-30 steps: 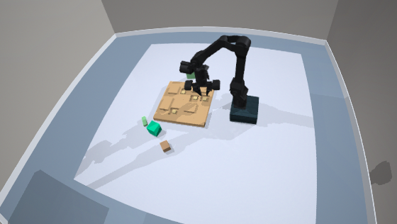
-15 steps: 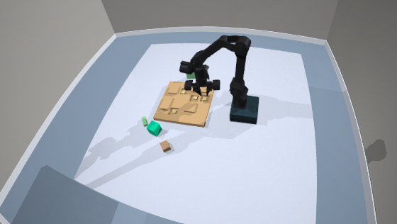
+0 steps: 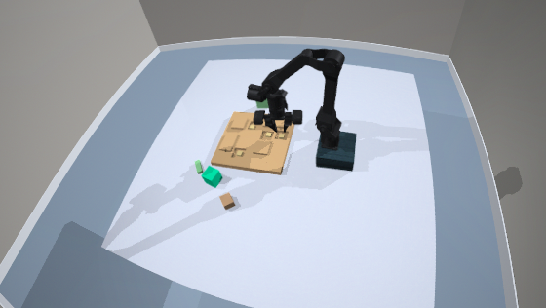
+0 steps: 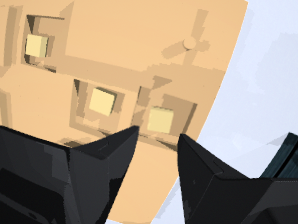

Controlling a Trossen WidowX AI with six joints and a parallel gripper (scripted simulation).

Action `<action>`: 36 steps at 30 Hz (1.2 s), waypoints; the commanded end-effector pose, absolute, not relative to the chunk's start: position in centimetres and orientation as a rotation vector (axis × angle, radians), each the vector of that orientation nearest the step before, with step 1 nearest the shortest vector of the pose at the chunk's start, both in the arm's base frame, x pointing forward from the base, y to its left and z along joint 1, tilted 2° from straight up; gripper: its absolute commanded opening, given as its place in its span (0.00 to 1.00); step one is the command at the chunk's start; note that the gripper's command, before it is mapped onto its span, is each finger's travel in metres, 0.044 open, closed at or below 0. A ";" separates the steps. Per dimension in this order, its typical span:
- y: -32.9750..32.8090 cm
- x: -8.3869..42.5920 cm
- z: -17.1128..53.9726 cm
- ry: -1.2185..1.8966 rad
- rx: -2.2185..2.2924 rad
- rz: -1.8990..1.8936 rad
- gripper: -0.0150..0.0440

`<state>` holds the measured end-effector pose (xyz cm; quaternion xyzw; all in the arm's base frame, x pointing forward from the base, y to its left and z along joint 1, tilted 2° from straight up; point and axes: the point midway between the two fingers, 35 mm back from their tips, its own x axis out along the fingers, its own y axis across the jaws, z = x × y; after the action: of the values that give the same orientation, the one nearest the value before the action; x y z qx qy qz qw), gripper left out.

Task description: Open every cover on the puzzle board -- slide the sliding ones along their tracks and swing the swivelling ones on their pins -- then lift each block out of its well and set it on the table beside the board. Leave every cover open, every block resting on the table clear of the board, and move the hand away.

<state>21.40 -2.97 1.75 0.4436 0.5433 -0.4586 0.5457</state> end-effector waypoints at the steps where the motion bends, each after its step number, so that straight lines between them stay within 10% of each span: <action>1: -3.0 21.4 1.3 1.289 1.049 -1.089 0.50; 36: -3.1 21.4 -0.3 1.289 1.049 -1.089 0.50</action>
<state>21.41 -3.04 -0.23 0.4441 0.5432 -0.4599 0.5443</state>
